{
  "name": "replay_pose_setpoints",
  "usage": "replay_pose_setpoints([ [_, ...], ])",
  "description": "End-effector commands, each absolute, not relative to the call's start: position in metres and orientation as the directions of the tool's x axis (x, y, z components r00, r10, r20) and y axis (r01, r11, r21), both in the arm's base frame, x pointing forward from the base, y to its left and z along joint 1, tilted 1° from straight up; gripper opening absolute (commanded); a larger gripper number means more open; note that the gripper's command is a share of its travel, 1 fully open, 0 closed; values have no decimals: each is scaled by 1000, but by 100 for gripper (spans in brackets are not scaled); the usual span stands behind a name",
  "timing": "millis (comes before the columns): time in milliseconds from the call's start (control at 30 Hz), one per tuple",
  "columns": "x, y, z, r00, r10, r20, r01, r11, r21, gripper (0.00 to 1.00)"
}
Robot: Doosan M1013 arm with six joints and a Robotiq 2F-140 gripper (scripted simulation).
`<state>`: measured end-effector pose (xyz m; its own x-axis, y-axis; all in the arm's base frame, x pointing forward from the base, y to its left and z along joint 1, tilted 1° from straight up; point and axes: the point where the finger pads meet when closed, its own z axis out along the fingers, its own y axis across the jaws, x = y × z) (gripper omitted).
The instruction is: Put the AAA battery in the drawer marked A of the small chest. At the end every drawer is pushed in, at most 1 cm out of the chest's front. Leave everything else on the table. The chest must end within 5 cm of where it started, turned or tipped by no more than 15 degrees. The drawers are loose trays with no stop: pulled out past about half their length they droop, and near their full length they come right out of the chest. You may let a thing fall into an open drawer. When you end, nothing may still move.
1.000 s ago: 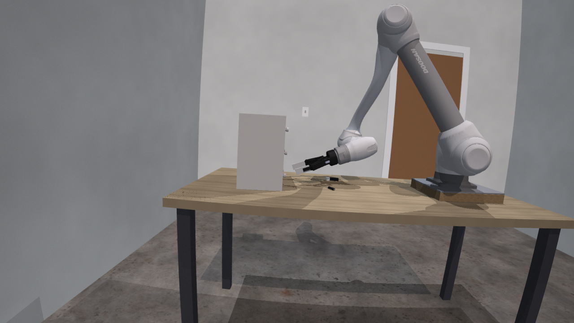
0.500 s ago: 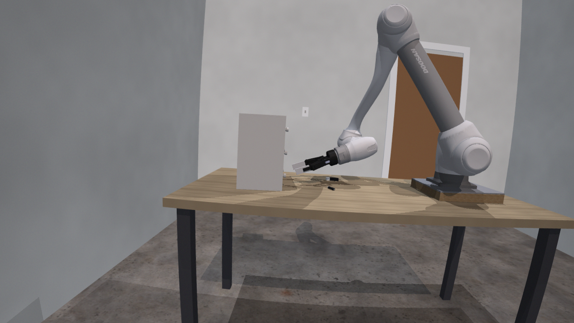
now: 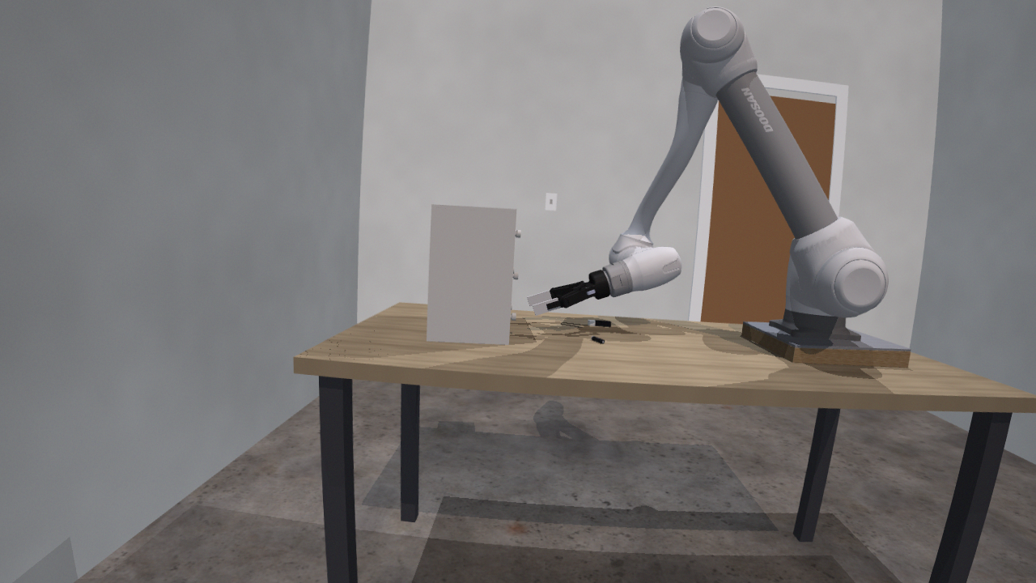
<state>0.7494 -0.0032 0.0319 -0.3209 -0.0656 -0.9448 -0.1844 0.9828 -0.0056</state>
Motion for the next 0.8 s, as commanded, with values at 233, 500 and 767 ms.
replay_pose_setpoints([
  [233,749,-3,32,-321,-66,-945,-184,983,-6,100],
  [500,749,-3,32,-321,-66,-945,-184,983,-6,100],
  [767,749,-3,34,-321,-66,-945,-184,983,-6,100],
])
